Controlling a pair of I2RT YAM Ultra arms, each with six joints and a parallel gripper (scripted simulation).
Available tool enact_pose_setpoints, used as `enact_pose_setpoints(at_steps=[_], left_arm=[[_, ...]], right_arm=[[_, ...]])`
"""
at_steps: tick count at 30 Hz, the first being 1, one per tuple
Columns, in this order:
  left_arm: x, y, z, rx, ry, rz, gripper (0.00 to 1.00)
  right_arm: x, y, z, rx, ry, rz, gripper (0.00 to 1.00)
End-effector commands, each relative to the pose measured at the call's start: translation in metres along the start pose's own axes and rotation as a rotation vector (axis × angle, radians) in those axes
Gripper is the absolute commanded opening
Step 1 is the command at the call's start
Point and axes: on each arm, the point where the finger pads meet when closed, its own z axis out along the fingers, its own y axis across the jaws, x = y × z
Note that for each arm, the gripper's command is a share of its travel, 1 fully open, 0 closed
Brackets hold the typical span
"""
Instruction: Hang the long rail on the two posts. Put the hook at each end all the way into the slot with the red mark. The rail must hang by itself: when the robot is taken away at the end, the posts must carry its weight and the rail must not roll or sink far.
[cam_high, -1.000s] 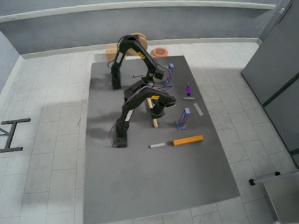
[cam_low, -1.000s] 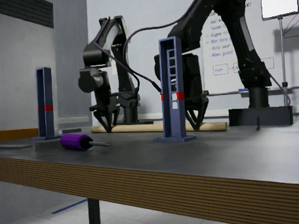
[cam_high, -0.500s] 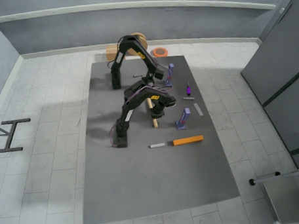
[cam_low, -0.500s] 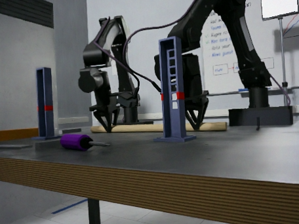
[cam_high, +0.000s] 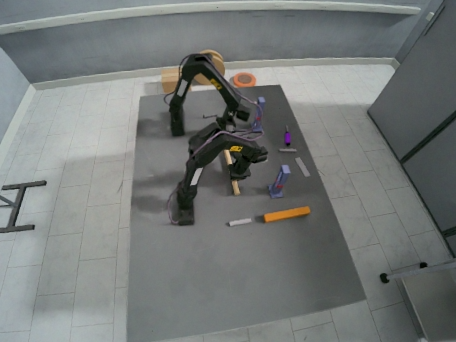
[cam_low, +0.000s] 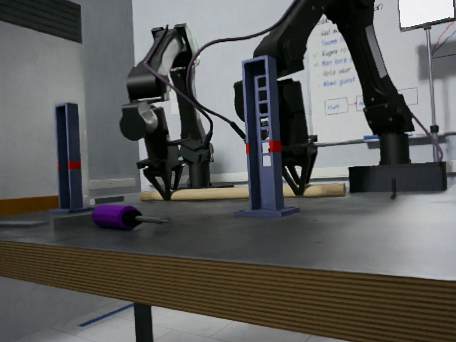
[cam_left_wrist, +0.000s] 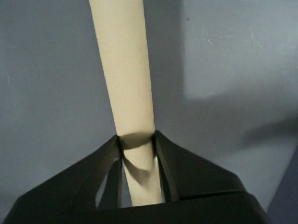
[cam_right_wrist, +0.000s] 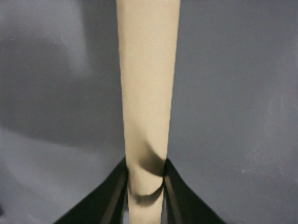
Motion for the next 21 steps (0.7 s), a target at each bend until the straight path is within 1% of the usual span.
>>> enact_pose_setpoints(at_steps=[1,9,13,17,21], left_arm=[[-0.001,0.001,-0.024,-0.01,-0.005,0.018,0.18],[-0.001,0.006,-0.052,-0.039,-0.001,0.047,0.18],[-0.001,0.006,-0.057,-0.058,-0.001,0.052,0.18],[-0.001,0.007,-0.063,-0.103,-0.001,0.059,0.18],[-0.001,0.008,-0.066,-0.187,-0.002,0.062,0.18]], right_arm=[[-0.001,0.003,-0.027,0.024,-0.014,0.016,0.19],[0.0,0.008,-0.053,0.051,-0.023,0.044,0.19],[0.0,0.009,-0.057,0.069,-0.024,0.048,0.19],[0.0,0.01,-0.063,0.113,-0.026,0.056,0.19],[0.0,0.01,-0.066,0.196,-0.025,0.061,0.19]])
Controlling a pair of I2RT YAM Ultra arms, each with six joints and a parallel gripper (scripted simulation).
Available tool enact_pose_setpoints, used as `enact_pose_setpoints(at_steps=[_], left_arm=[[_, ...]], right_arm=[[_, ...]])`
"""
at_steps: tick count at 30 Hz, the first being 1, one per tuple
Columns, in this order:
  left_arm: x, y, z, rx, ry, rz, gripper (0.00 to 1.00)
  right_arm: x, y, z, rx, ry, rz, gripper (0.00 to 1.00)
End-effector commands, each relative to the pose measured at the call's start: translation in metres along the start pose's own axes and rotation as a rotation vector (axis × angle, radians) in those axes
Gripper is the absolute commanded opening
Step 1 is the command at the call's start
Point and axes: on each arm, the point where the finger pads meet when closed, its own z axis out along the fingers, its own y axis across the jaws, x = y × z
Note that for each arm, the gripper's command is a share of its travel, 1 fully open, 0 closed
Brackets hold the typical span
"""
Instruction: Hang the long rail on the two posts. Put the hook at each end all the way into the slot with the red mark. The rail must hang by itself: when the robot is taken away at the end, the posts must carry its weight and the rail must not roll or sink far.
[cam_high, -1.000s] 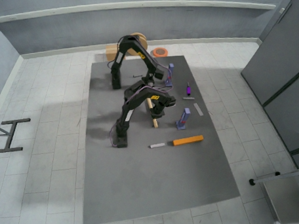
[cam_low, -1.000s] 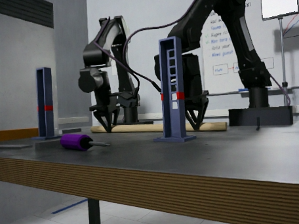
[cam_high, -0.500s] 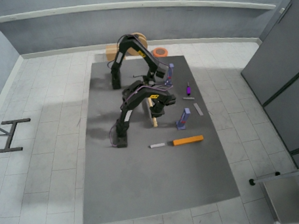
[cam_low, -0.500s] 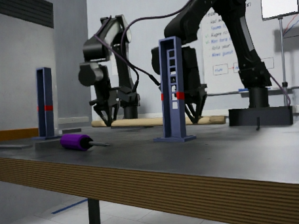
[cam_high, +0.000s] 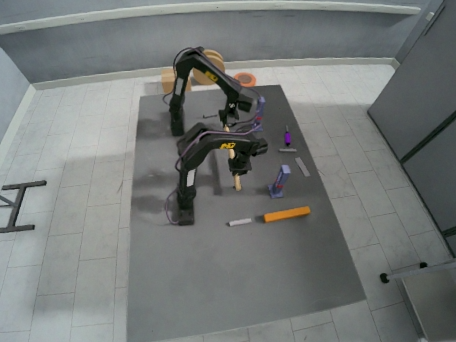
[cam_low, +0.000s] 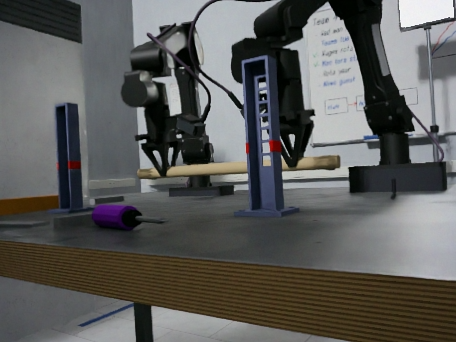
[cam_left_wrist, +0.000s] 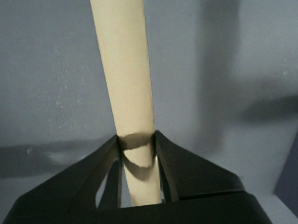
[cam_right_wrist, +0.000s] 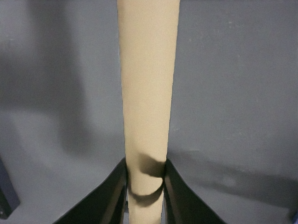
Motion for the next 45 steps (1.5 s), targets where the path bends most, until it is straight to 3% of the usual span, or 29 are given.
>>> enact_pose_setpoints(at_steps=[1,7,16,26,37,45], left_arm=[[0.0,0.0,-0.01,-0.097,0.005,0.01,0.18],[0.0,0.001,-0.008,-0.294,0.009,0.009,0.18],[0.0,0.007,-0.008,-0.439,0.013,0.008,0.18],[0.0,0.011,-0.009,-0.492,0.015,0.007,0.18],[0.0,0.012,-0.01,-0.828,0.014,0.007,0.18],[0.001,0.017,-0.013,-0.93,0.014,0.006,0.18]], right_arm=[[-0.002,0.0,-0.012,0.104,-0.007,0.005,0.19],[-0.002,-0.002,-0.012,0.301,-0.003,0.007,0.19],[-0.003,-0.009,-0.011,0.446,0.0,0.006,0.19],[-0.003,-0.013,-0.012,0.501,0.001,0.005,0.19],[-0.003,-0.017,-0.015,0.839,0.0,0.005,0.19],[-0.003,-0.021,-0.018,0.94,0.001,0.005,0.19]])
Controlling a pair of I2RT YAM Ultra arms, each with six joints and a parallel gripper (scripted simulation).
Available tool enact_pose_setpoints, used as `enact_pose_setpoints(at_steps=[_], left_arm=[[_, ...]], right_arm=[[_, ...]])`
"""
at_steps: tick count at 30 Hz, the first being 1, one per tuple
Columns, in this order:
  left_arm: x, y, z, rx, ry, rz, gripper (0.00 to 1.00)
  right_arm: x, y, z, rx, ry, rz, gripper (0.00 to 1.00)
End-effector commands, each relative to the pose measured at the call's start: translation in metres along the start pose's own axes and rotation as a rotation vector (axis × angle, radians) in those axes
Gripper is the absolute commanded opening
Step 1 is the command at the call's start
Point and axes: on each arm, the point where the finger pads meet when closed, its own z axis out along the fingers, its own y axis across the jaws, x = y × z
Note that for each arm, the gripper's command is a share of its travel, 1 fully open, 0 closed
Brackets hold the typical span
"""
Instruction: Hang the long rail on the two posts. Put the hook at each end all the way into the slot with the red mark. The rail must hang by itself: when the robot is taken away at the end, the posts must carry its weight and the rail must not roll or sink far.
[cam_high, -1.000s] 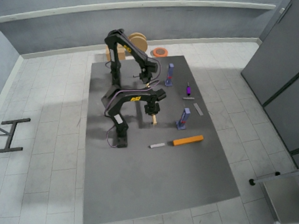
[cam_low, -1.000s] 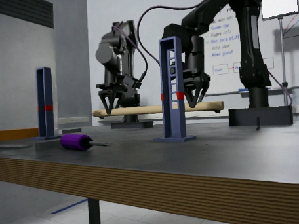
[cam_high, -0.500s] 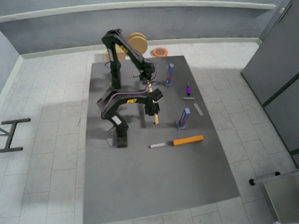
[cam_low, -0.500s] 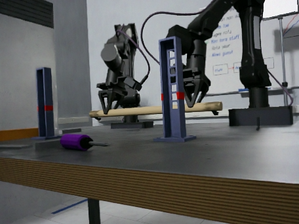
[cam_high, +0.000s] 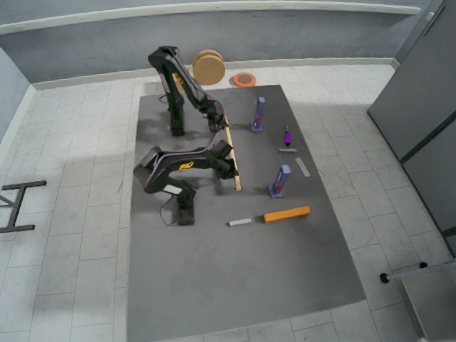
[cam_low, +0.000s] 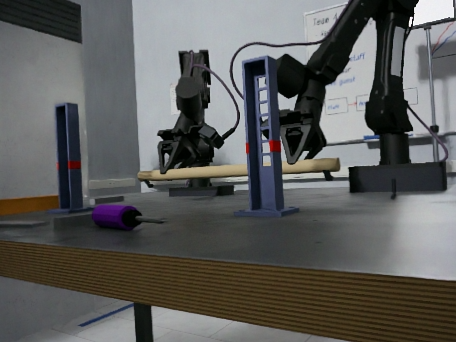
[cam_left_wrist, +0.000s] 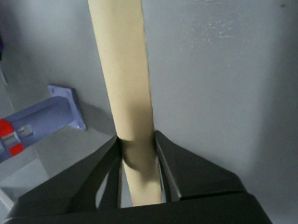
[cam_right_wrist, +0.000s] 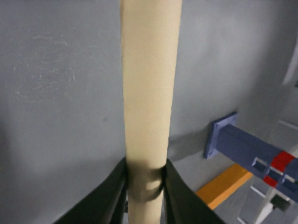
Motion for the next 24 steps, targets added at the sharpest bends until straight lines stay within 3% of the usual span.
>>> enact_pose_setpoints(at_steps=[1,6,13,24], left_arm=[[0.001,0.027,-0.002,-0.149,0.015,-0.011,0.18],[0.002,0.028,-0.002,-0.197,0.016,-0.011,0.18],[0.001,0.027,0.002,-0.388,0.017,-0.009,0.18],[-0.003,0.037,0.004,-0.566,-0.016,-0.051,0.18]], right_arm=[[-0.003,-0.034,-0.003,0.162,-0.001,0.01,0.19],[-0.004,-0.035,-0.003,0.224,-0.001,0.009,0.19],[-0.004,-0.035,0.0,0.401,-0.001,0.011,0.19],[-0.004,-0.033,0.012,0.535,-0.005,0.018,0.19]])
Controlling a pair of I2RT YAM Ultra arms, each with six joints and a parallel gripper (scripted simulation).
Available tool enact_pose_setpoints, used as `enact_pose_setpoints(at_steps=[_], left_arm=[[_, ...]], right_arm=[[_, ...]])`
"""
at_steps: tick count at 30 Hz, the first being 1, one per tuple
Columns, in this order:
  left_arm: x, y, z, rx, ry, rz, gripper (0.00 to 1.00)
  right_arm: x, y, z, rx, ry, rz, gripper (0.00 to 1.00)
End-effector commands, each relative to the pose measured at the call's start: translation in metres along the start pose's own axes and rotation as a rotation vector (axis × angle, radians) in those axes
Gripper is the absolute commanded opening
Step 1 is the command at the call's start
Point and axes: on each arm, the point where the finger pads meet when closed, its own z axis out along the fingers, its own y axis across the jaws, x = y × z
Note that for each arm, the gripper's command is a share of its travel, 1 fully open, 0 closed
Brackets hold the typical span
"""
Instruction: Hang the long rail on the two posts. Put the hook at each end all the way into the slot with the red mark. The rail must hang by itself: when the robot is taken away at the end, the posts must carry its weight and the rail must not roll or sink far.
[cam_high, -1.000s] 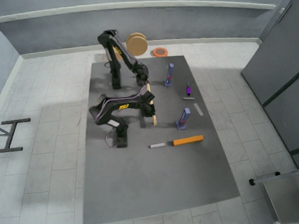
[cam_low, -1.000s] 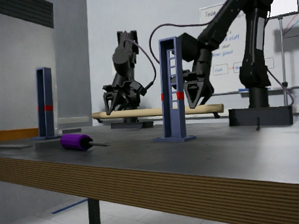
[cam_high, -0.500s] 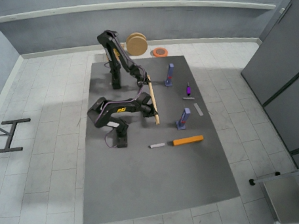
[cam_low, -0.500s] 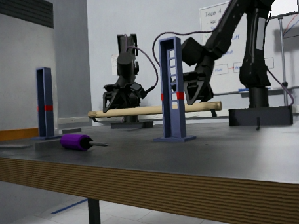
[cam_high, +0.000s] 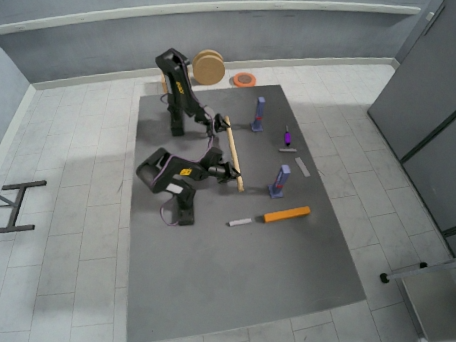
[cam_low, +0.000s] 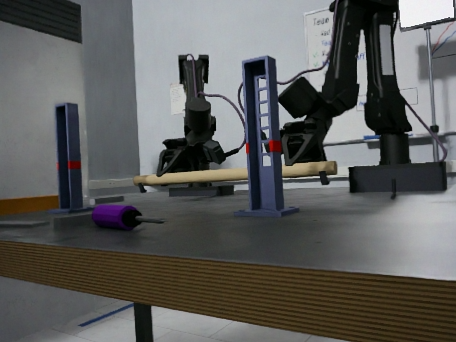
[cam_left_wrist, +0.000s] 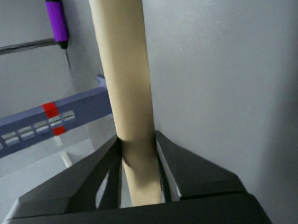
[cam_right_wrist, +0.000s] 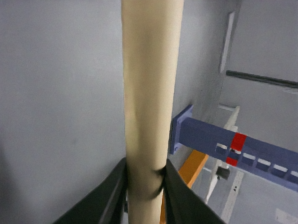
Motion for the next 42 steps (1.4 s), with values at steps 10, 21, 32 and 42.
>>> enact_pose_setpoints(at_steps=[10,21,32,42], left_arm=[[-0.002,0.024,0.014,-0.235,-0.008,-0.063,0.18],[0.003,-0.009,0.025,-0.15,0.01,-0.02,0.18],[0.003,-0.012,0.023,-0.119,0.012,-0.019,0.18],[0.004,-0.013,0.021,-0.095,0.013,-0.019,0.18]], right_arm=[[-0.007,-0.022,0.015,0.216,-0.01,0.029,0.19],[-0.005,-0.004,0.021,0.172,-0.004,0.022,0.19],[-0.005,-0.001,0.019,0.146,-0.008,0.025,0.19],[-0.006,0.001,0.018,0.125,-0.011,0.029,0.19]])
